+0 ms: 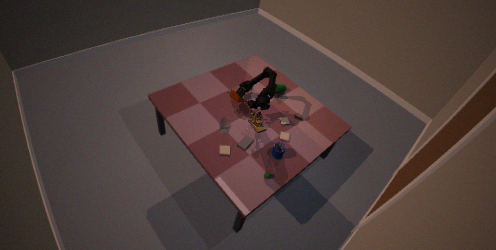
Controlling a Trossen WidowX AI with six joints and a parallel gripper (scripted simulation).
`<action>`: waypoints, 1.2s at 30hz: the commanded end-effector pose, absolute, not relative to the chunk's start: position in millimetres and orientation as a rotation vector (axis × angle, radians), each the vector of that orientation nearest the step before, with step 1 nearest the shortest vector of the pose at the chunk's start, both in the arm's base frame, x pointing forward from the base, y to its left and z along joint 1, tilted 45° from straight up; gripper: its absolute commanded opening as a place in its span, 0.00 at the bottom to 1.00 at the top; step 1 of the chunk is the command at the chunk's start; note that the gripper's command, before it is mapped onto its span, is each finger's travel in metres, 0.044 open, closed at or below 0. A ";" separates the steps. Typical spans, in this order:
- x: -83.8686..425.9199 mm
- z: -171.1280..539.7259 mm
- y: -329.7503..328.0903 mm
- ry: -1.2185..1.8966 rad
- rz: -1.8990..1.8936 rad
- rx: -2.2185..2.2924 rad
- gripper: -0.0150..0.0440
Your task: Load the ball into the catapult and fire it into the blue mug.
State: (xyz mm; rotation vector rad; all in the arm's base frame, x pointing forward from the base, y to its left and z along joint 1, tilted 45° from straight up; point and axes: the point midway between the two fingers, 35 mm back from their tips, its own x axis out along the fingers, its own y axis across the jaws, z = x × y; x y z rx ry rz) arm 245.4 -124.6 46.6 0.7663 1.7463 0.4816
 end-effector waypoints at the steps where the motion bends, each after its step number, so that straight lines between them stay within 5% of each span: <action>1: 240.1 30.0 -132.3 1.784 0.515 0.763 0.25; 32: 244.0 8.7 -118.1 1.816 0.550 0.794 0.25; 36: 244.0 8.7 -118.1 1.816 0.550 0.794 0.43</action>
